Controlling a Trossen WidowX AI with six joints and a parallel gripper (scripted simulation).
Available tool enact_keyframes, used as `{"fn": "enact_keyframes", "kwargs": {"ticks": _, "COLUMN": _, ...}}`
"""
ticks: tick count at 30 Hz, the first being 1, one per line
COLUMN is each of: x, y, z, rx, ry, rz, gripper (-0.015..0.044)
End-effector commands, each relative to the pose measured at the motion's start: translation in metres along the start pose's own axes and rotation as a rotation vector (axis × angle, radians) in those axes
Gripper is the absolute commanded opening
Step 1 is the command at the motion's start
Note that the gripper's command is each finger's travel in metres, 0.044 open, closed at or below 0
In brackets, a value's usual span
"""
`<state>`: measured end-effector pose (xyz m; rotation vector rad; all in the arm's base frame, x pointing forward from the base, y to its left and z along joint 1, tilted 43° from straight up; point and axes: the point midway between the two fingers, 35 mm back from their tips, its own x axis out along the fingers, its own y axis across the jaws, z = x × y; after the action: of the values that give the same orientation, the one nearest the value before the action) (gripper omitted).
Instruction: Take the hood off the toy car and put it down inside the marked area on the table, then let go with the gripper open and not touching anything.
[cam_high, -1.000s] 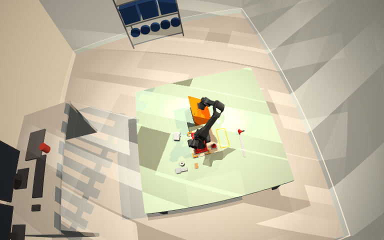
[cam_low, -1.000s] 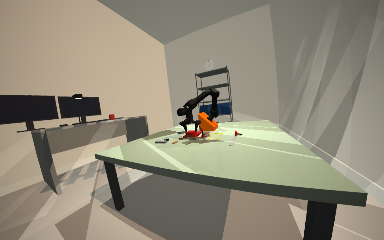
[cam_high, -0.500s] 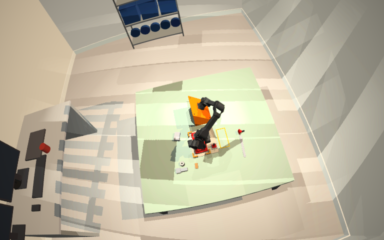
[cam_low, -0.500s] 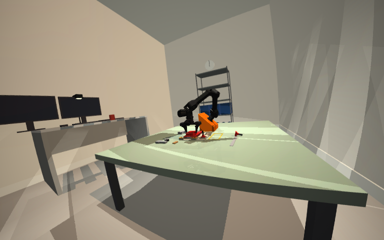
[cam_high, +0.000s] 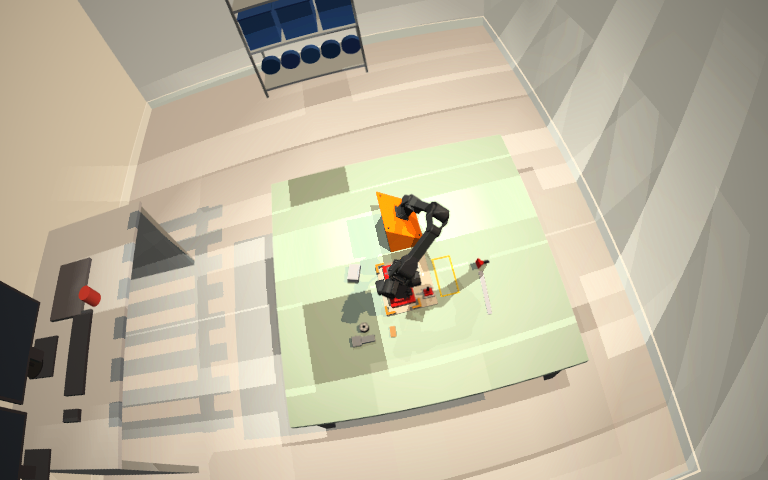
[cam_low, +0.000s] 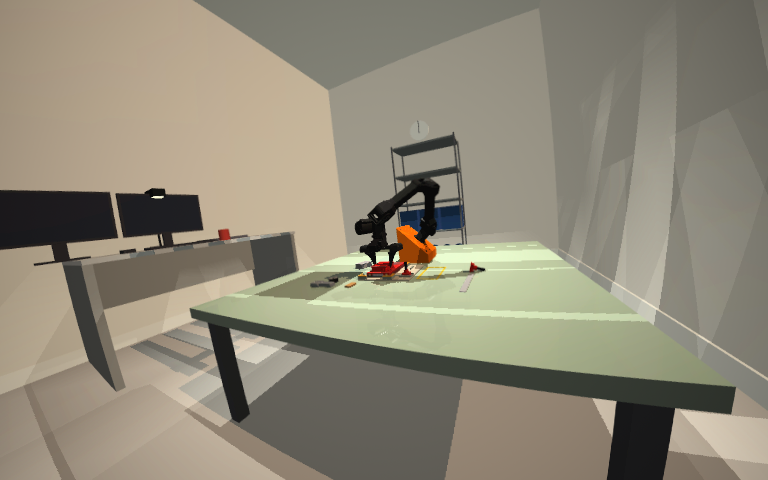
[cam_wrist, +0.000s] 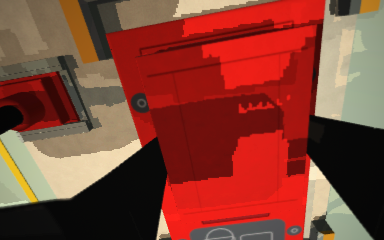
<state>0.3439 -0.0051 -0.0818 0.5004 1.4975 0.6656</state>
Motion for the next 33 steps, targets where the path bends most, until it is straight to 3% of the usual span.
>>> {"fn": "enact_keyframes", "kwargs": {"ticks": 1, "x": 0.000, "y": 0.000, "z": 0.000, "rx": -0.001, "ry": 0.001, "rz": -0.001, "gripper": 0.0282}}
{"fn": "enact_keyframes", "kwargs": {"ticks": 13, "x": -0.006, "y": 0.000, "z": 0.000, "rx": -0.001, "ry": 0.001, "rz": -0.001, "gripper": 0.0000}}
{"fn": "enact_keyframes", "kwargs": {"ticks": 33, "x": -0.019, "y": 0.000, "z": 0.000, "rx": 0.000, "ry": 0.000, "rz": -0.002, "gripper": 0.0000}}
